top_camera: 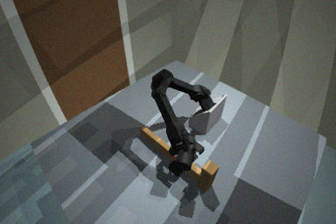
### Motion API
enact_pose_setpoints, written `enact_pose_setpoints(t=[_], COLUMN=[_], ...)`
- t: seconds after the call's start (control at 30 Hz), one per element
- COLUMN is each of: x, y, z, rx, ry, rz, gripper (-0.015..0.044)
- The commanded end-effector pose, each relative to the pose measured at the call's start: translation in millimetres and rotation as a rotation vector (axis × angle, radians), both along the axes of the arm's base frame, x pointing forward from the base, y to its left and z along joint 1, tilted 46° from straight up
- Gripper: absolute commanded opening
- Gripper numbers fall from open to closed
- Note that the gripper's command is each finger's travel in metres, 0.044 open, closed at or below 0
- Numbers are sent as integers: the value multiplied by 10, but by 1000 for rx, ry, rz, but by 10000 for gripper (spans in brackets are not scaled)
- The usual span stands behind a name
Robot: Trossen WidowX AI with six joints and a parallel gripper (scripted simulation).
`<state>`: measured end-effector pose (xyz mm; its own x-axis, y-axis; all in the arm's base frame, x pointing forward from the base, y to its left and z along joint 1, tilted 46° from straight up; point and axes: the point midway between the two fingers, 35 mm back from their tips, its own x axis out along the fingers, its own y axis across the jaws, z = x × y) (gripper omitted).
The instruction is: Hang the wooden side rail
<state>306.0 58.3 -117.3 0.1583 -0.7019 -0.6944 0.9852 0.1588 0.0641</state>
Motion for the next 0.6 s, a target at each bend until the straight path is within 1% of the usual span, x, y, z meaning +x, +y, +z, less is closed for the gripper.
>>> enact_pose_setpoints(t=[0.0, 0.57], x=[1, 5], y=[2, -18], z=[-11, -31], rx=[3, 3], ry=[2, 2], rz=[2, 2], gripper=[0, 0])
